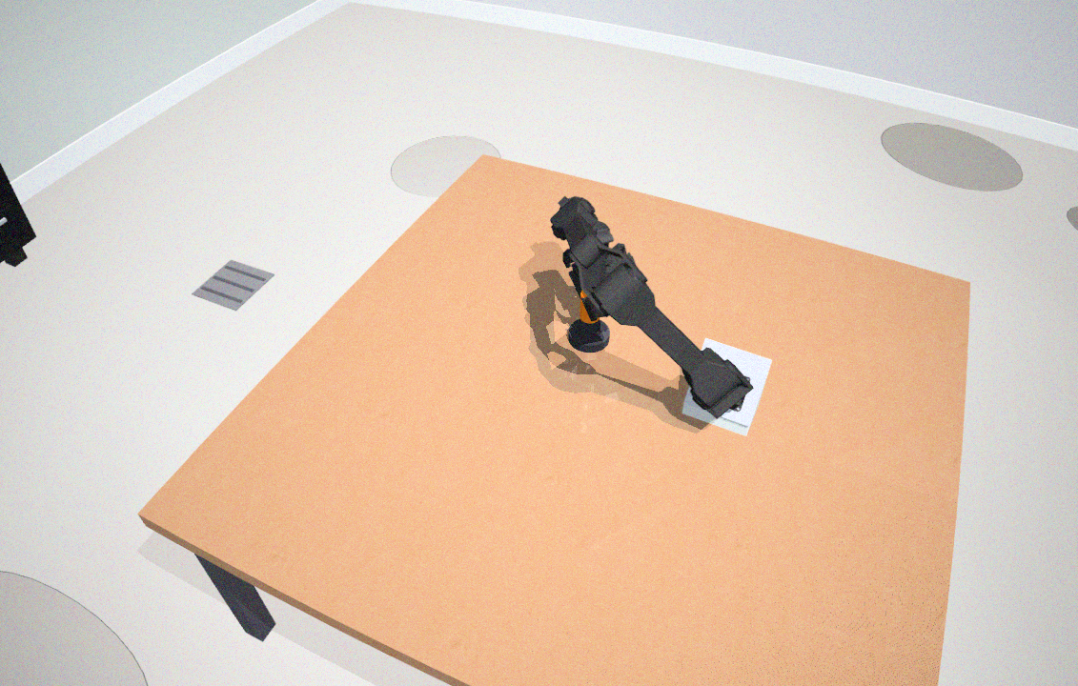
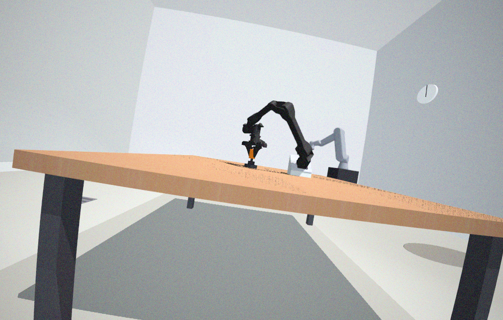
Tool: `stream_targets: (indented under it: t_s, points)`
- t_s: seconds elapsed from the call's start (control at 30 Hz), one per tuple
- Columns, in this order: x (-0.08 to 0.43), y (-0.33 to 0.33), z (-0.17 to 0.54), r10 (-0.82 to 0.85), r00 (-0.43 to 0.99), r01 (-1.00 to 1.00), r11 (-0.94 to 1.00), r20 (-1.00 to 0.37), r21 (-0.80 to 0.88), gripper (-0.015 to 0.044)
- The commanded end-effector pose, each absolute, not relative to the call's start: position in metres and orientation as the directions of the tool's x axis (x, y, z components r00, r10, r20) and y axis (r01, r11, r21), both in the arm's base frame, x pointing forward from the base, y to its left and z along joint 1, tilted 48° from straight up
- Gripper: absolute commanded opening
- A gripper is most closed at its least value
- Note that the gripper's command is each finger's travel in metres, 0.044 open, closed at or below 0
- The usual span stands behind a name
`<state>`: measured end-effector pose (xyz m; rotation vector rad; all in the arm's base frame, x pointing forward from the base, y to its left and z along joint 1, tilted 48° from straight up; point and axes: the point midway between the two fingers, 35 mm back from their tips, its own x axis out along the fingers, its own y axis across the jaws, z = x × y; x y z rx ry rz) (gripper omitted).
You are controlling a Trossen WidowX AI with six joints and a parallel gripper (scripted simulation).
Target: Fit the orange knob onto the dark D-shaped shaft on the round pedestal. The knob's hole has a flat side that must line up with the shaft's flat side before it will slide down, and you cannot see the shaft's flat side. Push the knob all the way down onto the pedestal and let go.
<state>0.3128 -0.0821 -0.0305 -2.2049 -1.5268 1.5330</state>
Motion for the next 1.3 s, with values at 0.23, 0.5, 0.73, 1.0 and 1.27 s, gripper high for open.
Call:
stream_targets:
  t_s: [0.23, 0.5, 0.73, 1.0, 1.27]
  points:
    - [0.3136, -0.0821, -0.0305, 0.731, 0.024, 0.678, -0.513, -0.681, -0.526, 0.0000]
    - [0.3136, -0.0821, -0.0305, 0.731, 0.024, 0.678, -0.513, -0.681, -0.526, 0.0000]
    - [0.3136, -0.0821, -0.0305, 0.731, 0.024, 0.678, -0.513, -0.681, -0.526, 0.0000]
    - [0.3117, -0.0854, -0.0269, 0.731, 0.024, 0.678, -0.513, -0.682, -0.526, 0.0000]
    - [0.3101, -0.0828, -0.0286, 0.731, 0.024, 0.639, -0.536, -0.682, -0.552, 0.0000]
